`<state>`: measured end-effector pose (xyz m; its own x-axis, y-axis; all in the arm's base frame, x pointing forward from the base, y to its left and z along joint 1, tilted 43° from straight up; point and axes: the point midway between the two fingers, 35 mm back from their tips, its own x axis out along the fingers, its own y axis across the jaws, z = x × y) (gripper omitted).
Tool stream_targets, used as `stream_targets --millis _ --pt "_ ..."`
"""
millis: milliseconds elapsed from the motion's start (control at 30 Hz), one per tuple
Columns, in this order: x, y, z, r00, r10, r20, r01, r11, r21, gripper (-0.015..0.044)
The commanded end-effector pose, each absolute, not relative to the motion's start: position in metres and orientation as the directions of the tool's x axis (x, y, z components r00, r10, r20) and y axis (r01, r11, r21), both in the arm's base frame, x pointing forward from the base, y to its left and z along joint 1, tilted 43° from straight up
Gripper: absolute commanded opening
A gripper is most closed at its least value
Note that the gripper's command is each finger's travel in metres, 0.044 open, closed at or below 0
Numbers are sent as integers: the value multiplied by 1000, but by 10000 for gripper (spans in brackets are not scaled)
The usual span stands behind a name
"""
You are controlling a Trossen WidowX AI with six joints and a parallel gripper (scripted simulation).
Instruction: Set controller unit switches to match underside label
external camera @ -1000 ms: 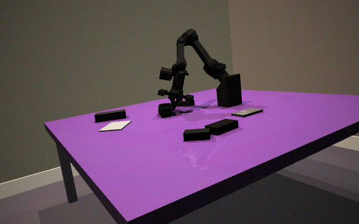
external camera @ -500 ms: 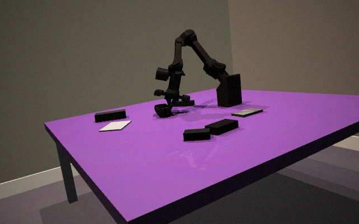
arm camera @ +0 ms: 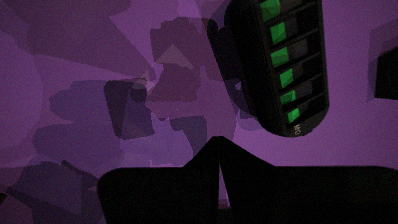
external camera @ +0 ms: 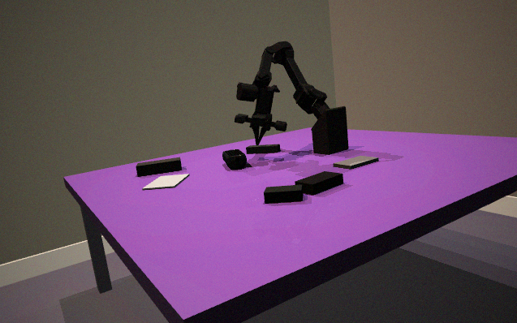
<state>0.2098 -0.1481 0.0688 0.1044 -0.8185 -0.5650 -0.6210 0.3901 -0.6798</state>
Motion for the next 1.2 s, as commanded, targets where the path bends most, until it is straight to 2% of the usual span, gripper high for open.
stream_targets --millis 0,633,1167 --pt "226 -148 75 93 -806 -585 -635 404 -658 0" --pt "324 -160 94 -79 -690 -720 -770 501 -395 0" --pt "378 -170 83 -258 -563 -785 -811 568 -141 0"
